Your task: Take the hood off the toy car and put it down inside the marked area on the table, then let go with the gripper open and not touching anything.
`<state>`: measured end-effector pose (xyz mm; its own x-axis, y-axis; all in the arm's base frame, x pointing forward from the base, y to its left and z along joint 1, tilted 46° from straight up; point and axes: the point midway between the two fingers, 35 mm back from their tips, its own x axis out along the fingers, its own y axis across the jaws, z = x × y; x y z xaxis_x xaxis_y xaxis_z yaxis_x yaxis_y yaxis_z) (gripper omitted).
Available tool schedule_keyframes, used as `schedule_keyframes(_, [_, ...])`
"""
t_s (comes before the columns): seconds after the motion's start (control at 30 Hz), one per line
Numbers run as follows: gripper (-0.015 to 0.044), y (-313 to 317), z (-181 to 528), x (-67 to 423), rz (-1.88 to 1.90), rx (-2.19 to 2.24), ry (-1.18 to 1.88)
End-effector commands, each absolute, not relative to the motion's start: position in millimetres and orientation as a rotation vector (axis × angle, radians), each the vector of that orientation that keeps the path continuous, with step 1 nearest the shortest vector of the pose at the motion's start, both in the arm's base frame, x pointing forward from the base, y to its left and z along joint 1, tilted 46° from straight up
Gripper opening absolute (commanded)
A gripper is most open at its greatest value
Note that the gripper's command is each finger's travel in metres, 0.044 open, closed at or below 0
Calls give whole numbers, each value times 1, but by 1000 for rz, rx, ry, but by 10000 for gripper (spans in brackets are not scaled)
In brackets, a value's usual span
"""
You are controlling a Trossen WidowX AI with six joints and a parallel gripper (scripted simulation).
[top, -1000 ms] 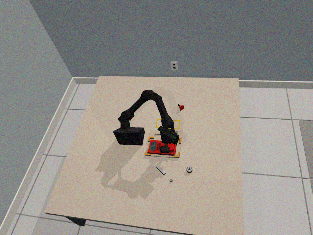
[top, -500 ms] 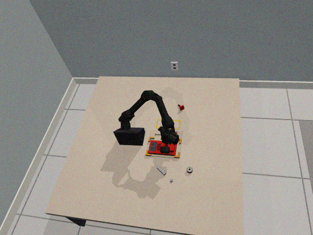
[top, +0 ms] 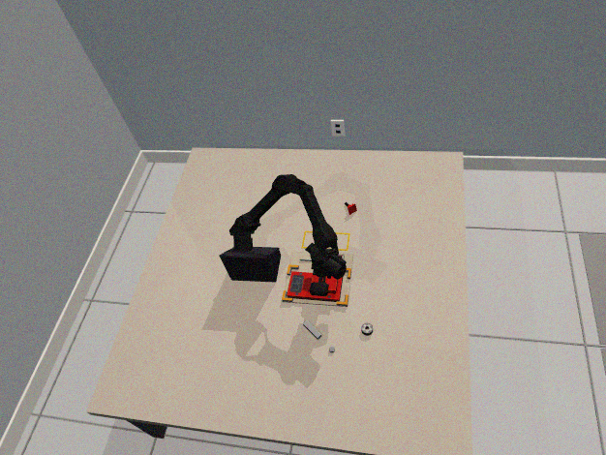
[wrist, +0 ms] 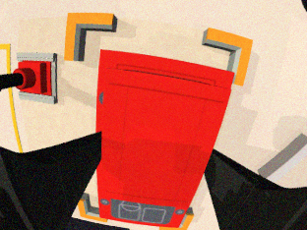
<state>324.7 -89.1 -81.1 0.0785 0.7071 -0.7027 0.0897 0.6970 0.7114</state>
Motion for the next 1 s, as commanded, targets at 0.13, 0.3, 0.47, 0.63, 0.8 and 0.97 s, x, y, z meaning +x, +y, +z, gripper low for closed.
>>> schedule_keyframes(0.13, [0,-95,-77,324,522,701,1440])
schedule_keyframes(0.3, [0,-97,-75,324,522,701,1440])
schedule_keyframes(0.47, [0,-100,-72,324,522,701,1440])
schedule_keyframes(0.63, [0,-102,-70,323,522,701,1440])
schedule_keyframes(0.8, [0,-106,-66,323,521,700,1440])
schedule_keyframes(0.97, [0,-118,-54,322,520,700,1441])
